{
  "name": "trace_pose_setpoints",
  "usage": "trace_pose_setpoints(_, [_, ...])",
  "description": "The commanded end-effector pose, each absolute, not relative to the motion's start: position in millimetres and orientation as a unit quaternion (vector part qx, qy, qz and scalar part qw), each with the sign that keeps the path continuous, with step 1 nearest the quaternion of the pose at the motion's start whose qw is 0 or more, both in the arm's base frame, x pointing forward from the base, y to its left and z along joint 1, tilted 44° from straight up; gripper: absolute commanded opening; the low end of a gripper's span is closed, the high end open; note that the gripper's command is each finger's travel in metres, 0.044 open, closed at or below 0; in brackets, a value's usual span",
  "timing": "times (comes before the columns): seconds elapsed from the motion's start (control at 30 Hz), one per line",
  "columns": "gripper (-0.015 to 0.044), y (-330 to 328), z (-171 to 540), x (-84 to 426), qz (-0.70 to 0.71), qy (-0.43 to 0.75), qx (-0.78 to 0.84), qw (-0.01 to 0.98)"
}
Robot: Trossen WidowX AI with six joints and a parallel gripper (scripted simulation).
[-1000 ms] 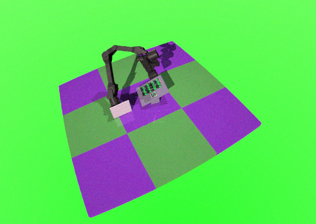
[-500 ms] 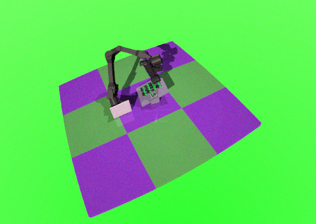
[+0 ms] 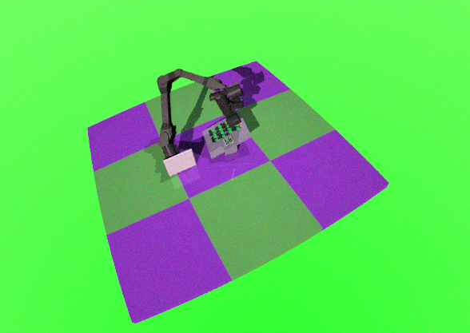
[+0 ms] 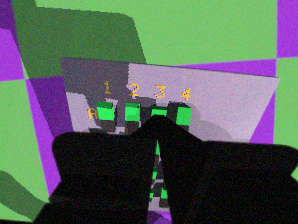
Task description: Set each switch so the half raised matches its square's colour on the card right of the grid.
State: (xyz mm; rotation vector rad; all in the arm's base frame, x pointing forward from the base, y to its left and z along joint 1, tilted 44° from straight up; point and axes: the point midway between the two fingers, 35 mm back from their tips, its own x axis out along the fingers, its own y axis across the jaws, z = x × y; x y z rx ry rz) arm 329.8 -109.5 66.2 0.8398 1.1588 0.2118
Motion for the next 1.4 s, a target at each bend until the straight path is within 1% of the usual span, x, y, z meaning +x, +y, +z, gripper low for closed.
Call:
trace_pose_setpoints(0.0, [0.0000, -106.0, 60.2, 331.3, 0.095, 0.532, 0.387, 0.747])
trace_pose_setpoints(1.37, [0.0000, -104.0, 57.6, 332.9, 0.095, 0.532, 0.387, 0.747])
